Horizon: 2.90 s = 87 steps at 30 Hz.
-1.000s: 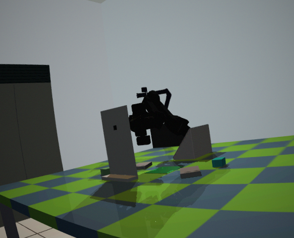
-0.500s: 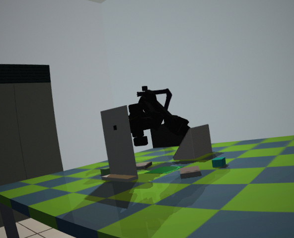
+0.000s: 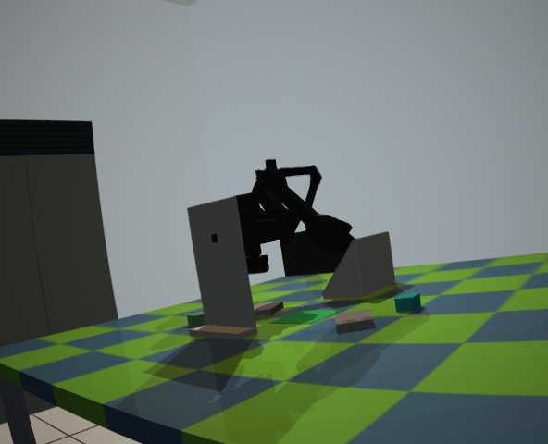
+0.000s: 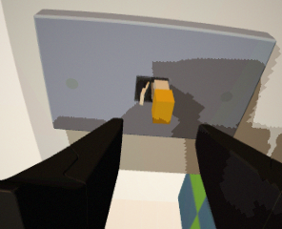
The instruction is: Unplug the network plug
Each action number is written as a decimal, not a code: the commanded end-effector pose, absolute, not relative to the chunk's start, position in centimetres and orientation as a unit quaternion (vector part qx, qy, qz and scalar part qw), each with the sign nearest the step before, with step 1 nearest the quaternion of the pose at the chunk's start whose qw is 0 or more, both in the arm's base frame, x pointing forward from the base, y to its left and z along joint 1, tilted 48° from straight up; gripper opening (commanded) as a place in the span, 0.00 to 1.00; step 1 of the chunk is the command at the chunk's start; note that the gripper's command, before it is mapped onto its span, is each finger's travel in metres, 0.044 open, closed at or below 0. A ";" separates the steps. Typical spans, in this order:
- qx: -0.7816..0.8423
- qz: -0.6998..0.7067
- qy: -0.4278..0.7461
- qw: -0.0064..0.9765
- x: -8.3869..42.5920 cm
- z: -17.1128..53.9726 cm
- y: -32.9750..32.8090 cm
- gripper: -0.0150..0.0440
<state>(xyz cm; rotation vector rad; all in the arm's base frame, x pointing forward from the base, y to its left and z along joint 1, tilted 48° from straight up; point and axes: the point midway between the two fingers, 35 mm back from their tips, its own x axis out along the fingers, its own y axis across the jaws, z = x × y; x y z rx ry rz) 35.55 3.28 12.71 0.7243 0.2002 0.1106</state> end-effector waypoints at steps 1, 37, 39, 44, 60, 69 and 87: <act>0.356 0.056 0.097 0.928 36.4 12.8 3.3 0.52; 0.356 0.056 0.096 0.928 38.2 12.8 3.3 0.28; 0.356 0.056 0.096 0.928 38.2 12.8 3.3 0.26; 0.356 0.056 0.096 0.928 38.2 12.7 3.3 0.25; 0.356 0.056 0.097 0.928 37.3 12.6 3.3 0.25; 0.356 0.056 0.097 0.928 36.7 12.6 3.4 0.25; 0.356 0.056 0.097 0.928 35.7 12.4 3.5 0.25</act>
